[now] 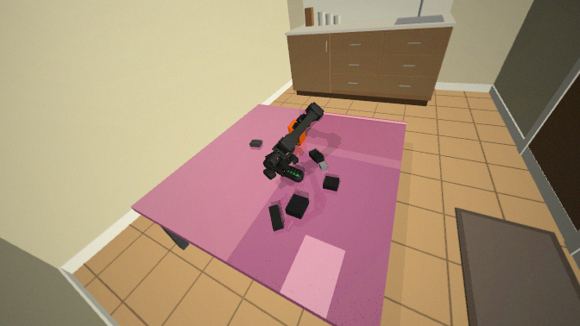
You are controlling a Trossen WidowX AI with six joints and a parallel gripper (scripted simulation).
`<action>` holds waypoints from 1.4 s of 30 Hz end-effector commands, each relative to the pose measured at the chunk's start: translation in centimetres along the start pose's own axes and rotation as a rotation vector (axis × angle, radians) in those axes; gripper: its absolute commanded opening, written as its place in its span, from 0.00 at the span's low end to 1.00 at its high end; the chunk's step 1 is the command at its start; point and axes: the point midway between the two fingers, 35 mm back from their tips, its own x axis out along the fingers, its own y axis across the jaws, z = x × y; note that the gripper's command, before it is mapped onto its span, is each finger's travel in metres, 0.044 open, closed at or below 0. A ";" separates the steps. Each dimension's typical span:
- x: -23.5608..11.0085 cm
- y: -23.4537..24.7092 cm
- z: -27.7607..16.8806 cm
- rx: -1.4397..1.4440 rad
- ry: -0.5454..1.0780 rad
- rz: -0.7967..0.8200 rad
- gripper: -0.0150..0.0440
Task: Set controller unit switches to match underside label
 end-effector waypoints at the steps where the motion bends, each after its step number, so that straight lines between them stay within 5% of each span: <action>1: -0.2 -1.2 0.9 -0.031 0.028 0.040 0.25; 30: 2.4 -11.7 9.0 -0.207 0.145 0.281 0.25; 42: 3.3 -11.9 9.1 -0.212 0.147 0.287 0.25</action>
